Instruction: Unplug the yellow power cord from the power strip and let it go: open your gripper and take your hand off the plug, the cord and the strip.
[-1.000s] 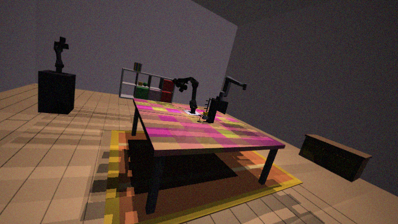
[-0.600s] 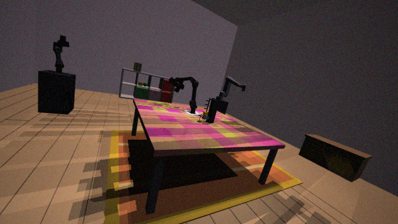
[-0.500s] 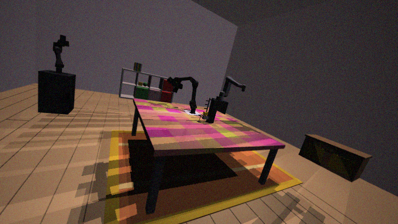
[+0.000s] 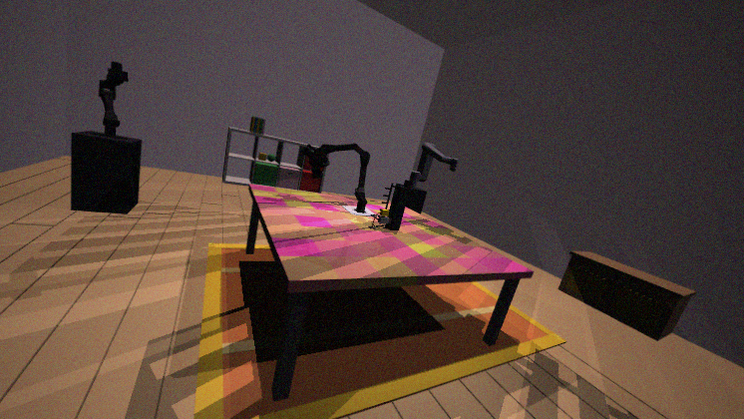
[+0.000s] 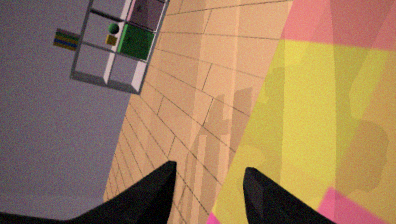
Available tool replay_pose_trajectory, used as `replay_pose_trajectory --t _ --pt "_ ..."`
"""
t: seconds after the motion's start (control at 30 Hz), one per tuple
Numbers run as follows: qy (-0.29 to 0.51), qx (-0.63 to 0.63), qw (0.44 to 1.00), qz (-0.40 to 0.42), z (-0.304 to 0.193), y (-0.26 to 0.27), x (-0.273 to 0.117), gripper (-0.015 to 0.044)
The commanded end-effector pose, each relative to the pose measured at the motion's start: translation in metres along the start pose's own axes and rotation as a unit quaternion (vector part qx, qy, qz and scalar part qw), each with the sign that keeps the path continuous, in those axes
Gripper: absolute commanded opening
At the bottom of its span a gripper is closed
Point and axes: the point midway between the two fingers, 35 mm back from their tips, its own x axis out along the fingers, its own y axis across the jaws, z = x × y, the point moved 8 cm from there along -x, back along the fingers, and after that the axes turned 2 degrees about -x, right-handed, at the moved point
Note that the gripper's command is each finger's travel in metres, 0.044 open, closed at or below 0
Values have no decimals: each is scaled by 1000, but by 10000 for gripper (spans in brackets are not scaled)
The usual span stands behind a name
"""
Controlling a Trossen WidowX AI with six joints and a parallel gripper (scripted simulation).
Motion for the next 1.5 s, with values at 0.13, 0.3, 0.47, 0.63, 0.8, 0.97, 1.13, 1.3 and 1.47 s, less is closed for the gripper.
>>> replay_pose_trajectory --t 0.13,0.3,0.47,0.63,0.8,0.97,1.13,1.3,1.47 --pt "185 -227 956 -24 -43 -57 -97 160" --pt "280 -359 890 -23 -49 -96 -155 160" --pt "363 -484 796 -10 -39 -138 -212 160" --pt "431 -596 677 11 -14 -179 -263 160" --pt "471 -679 561 53 19 -213 -301 160" --pt "505 -752 417 78 64 -247 -335 160" --pt "522 -810 244 108 124 -280 -360 160" --pt "518 -842 69 136 189 -304 -373 160" --pt "515 -845 32 141 203 -307 -374 160"
